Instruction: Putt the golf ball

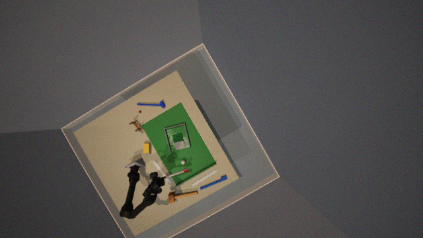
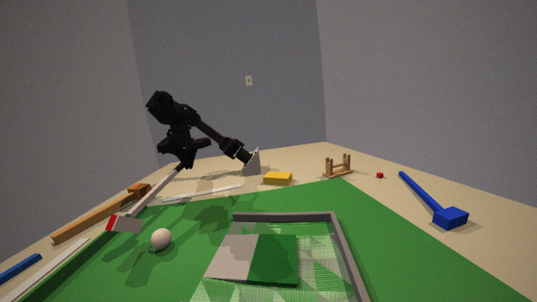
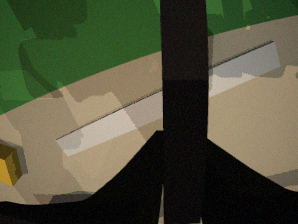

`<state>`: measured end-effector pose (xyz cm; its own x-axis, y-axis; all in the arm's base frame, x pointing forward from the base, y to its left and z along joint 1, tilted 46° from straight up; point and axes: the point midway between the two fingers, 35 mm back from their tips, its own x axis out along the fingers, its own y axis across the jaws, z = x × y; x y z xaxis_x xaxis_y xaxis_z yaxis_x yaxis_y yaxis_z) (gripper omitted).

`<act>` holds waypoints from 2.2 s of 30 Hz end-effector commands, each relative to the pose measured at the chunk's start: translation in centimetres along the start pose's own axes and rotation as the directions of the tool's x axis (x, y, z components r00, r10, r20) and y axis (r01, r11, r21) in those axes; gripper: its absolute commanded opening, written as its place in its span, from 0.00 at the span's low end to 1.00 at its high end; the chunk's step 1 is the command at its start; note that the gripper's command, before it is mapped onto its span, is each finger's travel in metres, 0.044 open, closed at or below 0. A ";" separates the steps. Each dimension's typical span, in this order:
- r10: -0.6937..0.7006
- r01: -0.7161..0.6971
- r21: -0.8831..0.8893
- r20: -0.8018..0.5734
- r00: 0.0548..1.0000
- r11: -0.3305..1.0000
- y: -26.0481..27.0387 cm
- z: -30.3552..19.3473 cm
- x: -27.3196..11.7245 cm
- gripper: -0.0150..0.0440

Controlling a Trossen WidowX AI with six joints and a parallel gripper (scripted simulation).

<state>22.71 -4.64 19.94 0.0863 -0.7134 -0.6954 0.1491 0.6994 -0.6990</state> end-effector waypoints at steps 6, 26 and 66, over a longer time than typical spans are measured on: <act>-0.006 0.006 -0.002 -0.001 1.000 1.000 0.0 0.1 1.1 0.25; -0.004 0.004 0.001 -0.007 1.000 1.000 0.0 0.1 2.8 0.25; -0.004 0.004 -0.001 -0.001 1.000 1.000 10.8 -0.1 3.2 0.25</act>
<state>24.59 0.12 10.59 0.0789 -0.7150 -0.6947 0.1338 0.6981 -0.7034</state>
